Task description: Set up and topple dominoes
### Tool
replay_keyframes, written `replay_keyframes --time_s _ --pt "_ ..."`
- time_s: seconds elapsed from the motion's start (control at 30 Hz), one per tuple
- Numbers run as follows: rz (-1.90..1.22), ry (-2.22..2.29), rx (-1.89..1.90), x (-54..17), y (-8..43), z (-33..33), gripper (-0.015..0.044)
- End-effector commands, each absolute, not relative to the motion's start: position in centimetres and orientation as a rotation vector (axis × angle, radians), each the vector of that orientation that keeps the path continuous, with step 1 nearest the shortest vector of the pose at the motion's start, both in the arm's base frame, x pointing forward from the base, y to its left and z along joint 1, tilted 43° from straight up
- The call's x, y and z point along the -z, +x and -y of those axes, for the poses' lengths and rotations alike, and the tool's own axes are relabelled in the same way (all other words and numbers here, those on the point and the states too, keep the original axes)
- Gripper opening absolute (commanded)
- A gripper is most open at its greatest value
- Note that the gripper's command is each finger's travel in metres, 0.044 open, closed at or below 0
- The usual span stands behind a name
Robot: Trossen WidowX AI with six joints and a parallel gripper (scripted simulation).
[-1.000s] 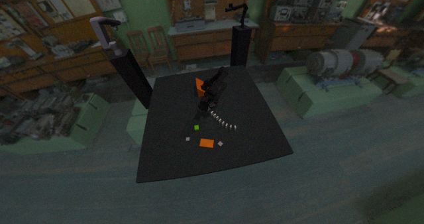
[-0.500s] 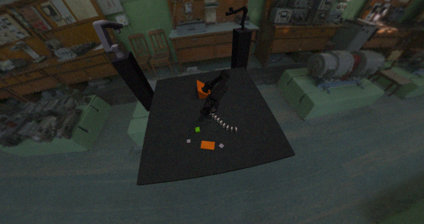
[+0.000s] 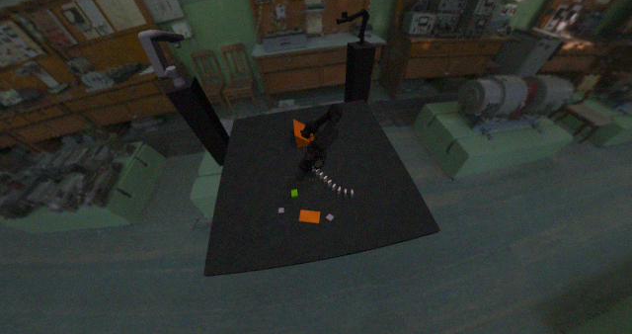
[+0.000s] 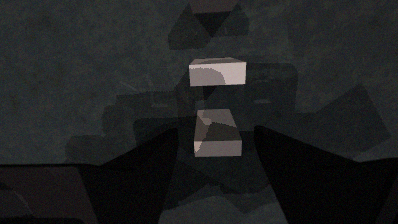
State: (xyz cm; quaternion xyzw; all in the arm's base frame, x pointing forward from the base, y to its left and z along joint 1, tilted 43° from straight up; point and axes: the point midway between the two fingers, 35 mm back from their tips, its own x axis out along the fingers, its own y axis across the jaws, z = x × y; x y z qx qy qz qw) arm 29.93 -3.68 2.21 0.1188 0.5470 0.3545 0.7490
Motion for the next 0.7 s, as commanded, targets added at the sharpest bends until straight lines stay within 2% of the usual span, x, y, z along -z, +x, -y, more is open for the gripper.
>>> replay_keyframes --time_s 0.0,0.13,0.27,0.53,0.67 --pt "-1.195 0.268 -0.775 -2.2 29.9 3.5 0.0343" --pt "-1.195 0.268 -0.775 -2.2 29.9 3.5 0.0440" --pt "-1.196 0.266 -0.773 -2.8 29.9 4.2 0.0440" --pt "-1.202 0.258 -0.771 -10.9 28.3 11.9 0.0440" --pt "-1.201 0.258 -0.772 -11.7 27.9 12.4 0.0440"
